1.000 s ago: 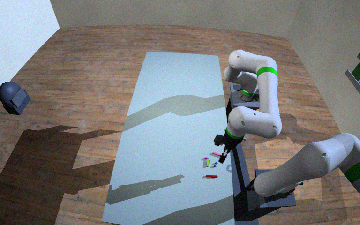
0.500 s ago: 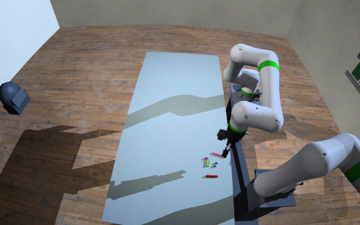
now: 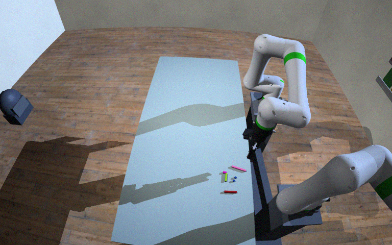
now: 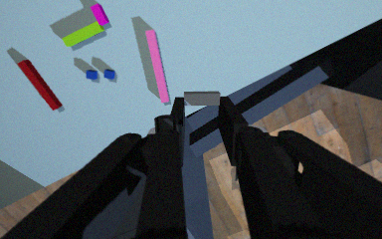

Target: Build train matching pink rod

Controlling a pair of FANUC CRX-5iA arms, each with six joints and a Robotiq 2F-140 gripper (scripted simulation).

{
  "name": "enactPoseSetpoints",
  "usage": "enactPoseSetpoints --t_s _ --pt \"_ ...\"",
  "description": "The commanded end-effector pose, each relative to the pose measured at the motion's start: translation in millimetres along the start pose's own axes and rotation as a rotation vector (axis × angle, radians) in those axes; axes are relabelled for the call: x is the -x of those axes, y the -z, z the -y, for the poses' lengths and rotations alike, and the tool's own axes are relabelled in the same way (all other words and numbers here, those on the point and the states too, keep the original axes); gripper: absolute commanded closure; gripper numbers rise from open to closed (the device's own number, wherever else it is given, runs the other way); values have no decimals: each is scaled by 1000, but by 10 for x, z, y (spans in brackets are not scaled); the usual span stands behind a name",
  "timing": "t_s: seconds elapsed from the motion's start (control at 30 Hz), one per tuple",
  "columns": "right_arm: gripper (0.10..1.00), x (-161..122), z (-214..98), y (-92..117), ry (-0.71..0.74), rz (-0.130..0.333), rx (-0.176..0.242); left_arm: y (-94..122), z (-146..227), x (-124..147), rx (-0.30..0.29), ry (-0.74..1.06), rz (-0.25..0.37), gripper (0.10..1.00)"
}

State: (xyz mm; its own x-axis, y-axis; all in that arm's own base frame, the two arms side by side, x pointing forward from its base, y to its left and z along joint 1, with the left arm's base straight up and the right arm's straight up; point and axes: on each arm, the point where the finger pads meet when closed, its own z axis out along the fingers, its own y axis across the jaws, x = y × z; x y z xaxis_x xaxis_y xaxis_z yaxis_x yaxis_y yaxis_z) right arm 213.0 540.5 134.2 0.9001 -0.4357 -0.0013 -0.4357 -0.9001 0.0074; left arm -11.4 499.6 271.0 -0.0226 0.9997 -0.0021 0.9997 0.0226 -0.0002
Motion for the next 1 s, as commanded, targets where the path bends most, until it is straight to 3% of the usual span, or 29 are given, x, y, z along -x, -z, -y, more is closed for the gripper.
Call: enactPoseSetpoints --t_s 0.0,0.43,0.77,0.97 --pt "855 0 -16 16 0 -1 -8 10 -2 -3 0 0 -2 98" --pt "855 1 -16 -47 0 -1 -9 10 -2 -3 0 0 -2 98" --pt "855 4 -17 -324 0 -1 -9 10 -2 -3 0 0 -2 98" --pt "855 7 -18 -591 0 -1 -9 10 -2 -3 0 0 -2 98"
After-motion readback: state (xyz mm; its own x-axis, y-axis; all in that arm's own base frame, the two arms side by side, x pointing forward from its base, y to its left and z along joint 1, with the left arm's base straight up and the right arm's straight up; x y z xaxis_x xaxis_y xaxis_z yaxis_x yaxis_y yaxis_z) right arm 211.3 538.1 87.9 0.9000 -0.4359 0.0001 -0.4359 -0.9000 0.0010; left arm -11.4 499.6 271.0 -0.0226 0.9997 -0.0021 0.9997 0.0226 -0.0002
